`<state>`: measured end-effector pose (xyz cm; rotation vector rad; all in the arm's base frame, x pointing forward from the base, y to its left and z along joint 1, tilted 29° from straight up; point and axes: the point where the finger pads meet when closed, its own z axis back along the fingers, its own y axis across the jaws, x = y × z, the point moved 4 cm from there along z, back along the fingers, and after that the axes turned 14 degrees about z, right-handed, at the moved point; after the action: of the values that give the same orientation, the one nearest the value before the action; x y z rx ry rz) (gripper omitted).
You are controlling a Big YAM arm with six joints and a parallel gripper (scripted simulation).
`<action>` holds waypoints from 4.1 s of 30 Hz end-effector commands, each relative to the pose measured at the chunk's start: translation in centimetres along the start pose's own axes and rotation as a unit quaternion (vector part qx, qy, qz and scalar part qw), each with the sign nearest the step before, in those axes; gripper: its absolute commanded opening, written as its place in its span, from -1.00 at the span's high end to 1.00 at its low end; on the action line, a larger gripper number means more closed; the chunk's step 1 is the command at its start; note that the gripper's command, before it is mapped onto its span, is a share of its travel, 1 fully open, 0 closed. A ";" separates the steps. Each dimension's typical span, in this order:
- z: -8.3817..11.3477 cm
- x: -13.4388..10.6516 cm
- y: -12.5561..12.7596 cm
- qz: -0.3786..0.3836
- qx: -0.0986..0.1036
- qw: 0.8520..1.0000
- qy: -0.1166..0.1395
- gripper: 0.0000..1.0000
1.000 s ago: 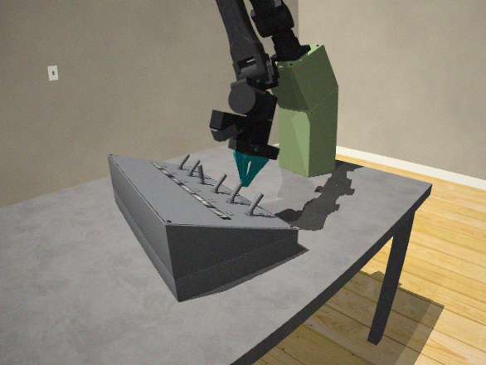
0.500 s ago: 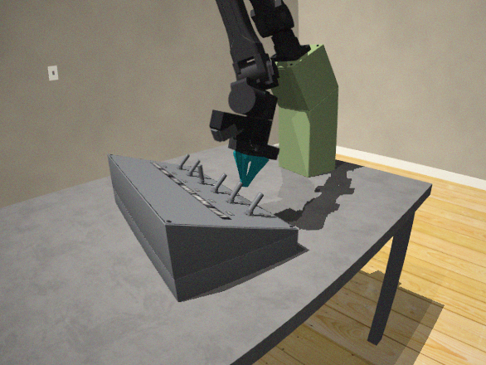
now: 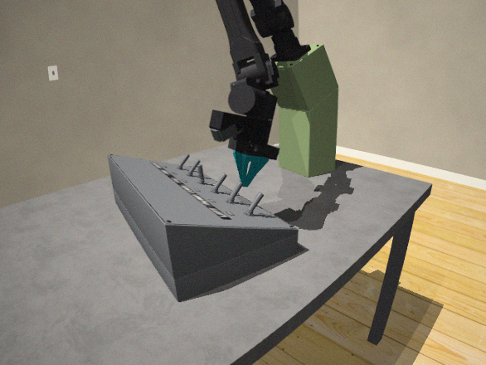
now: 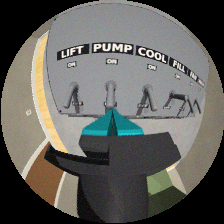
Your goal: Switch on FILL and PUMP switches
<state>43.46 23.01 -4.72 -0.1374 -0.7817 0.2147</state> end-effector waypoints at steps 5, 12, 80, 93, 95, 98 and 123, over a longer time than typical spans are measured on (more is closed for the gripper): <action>0.5 6.0 -1.1 -0.034 -0.008 0.998 -0.050 1.00; 0.5 6.5 -1.2 -0.037 -0.007 0.998 -0.055 1.00; 0.1 2.1 0.6 -0.023 -0.001 0.999 -0.035 1.00; 2.6 2.4 0.6 -0.025 -0.001 0.999 -0.038 1.00; 2.6 2.4 0.6 -0.025 -0.001 0.999 -0.038 1.00; 4.4 2.2 0.6 -0.025 -0.001 0.999 -0.038 1.00; 13.1 2.1 0.6 -0.028 -0.001 0.999 -0.039 -1.00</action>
<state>35.33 23.94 4.65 -0.1260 -0.8438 0.1728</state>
